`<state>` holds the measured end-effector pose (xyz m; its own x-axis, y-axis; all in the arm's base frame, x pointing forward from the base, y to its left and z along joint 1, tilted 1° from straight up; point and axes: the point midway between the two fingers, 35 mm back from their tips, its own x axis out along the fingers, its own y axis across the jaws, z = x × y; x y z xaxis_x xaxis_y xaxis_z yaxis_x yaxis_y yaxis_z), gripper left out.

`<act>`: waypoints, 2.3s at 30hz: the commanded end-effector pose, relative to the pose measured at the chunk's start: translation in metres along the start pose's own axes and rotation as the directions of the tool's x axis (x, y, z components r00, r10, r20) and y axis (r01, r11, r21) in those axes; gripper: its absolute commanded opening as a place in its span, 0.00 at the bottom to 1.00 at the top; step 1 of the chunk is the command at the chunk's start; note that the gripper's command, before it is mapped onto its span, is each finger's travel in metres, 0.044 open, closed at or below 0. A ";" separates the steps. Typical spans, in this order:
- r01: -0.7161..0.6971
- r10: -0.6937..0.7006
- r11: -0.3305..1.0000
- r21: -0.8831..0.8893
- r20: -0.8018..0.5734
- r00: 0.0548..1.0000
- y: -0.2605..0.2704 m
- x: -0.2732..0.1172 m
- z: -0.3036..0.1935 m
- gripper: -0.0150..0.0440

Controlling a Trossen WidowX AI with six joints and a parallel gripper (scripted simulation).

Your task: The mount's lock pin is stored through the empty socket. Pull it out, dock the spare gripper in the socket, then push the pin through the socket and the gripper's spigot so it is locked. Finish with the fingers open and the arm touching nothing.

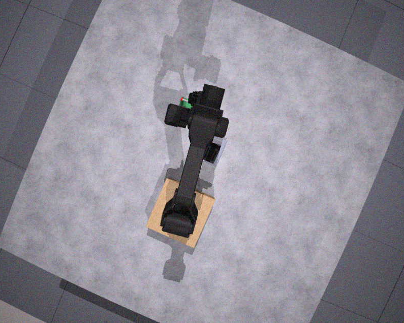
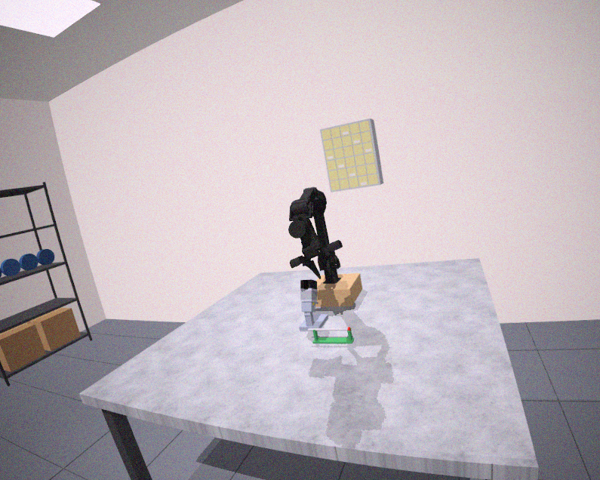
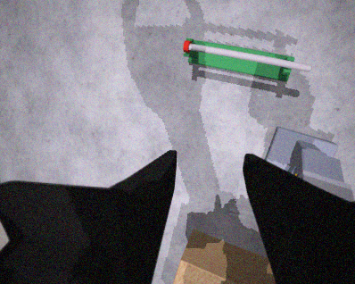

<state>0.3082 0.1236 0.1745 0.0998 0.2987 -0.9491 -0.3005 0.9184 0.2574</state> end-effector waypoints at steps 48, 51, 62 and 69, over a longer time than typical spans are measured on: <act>-0.095 -0.491 0.155 -0.983 -0.160 0.856 -0.028 0.155 0.061 0.56; -0.095 -0.491 0.155 -0.983 -0.160 0.856 -0.029 0.160 0.060 0.56; -0.095 -0.491 0.155 -0.983 -0.160 0.856 -0.033 0.178 0.057 0.56; -0.095 -0.491 0.155 -0.983 -0.160 0.856 -0.036 0.188 0.055 0.56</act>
<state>0.3919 0.1621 0.0057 0.0904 -0.2291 -0.9692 -0.9881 -0.1425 -0.0585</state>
